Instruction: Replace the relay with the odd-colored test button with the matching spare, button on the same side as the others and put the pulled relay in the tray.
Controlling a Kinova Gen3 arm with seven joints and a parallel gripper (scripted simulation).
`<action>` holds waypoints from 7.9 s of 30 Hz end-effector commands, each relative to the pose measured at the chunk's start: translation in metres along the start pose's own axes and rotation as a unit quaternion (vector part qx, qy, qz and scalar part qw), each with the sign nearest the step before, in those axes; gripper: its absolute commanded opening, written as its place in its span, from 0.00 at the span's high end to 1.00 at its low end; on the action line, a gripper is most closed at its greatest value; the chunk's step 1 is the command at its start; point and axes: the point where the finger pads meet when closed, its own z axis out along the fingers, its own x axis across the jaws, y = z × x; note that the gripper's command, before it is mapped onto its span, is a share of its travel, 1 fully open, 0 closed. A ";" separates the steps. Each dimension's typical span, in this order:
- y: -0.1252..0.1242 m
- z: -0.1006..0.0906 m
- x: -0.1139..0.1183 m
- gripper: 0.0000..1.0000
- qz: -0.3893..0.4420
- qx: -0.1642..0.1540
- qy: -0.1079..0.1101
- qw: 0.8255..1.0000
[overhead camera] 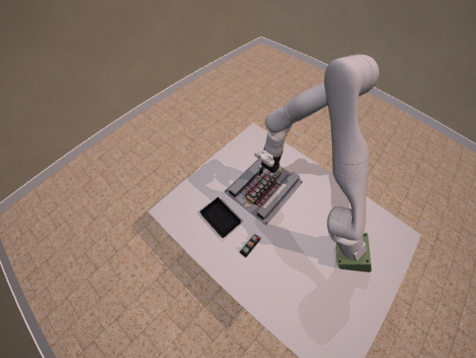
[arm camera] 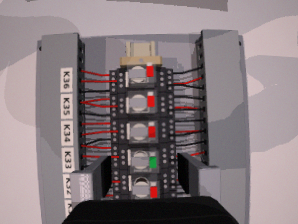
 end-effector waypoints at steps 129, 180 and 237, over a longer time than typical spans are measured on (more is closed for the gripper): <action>0.003 0.049 0.001 0.00 0.001 -0.001 0.001 1.000; 0.000 0.075 0.000 0.00 0.001 -0.001 0.001 1.000; 0.002 0.070 0.000 1.00 0.001 -0.001 0.001 1.000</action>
